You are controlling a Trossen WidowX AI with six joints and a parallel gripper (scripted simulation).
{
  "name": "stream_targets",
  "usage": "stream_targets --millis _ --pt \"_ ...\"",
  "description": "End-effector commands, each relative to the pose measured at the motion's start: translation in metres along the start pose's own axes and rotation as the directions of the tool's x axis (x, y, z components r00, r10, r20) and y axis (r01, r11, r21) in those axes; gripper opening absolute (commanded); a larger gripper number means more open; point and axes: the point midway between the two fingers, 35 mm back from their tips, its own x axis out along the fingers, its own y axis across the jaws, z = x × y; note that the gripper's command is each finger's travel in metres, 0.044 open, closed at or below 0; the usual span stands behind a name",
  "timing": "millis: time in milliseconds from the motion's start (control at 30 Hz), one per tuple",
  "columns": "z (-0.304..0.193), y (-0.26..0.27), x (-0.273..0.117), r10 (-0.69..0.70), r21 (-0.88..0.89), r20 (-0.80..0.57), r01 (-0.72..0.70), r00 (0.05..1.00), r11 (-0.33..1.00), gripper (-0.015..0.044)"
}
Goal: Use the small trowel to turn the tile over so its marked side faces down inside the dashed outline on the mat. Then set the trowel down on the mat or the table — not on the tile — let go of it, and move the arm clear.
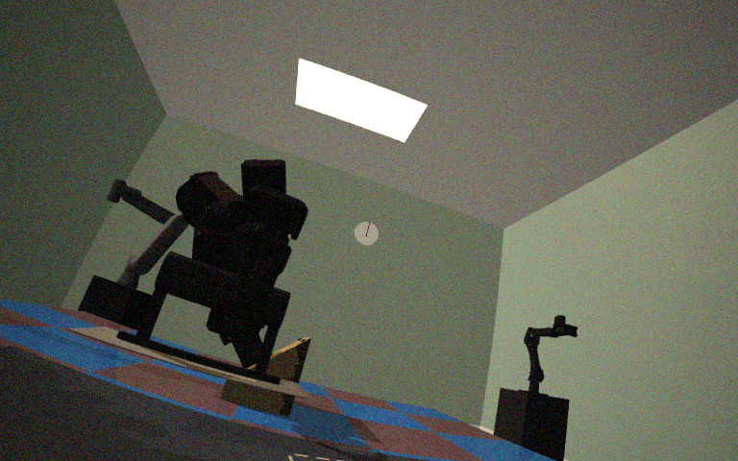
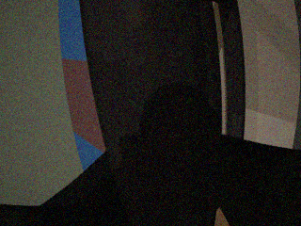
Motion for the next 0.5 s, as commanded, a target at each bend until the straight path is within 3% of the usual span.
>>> stream_targets --millis 0,467 --pt "-0.005 0.007 0.001 0.01 0.002 -0.008 -0.01 1.0 1.0 0.0" --pt "-0.057 0.03 0.015 -0.012 0.008 -0.037 0.012 0.999 1.0 0.0"
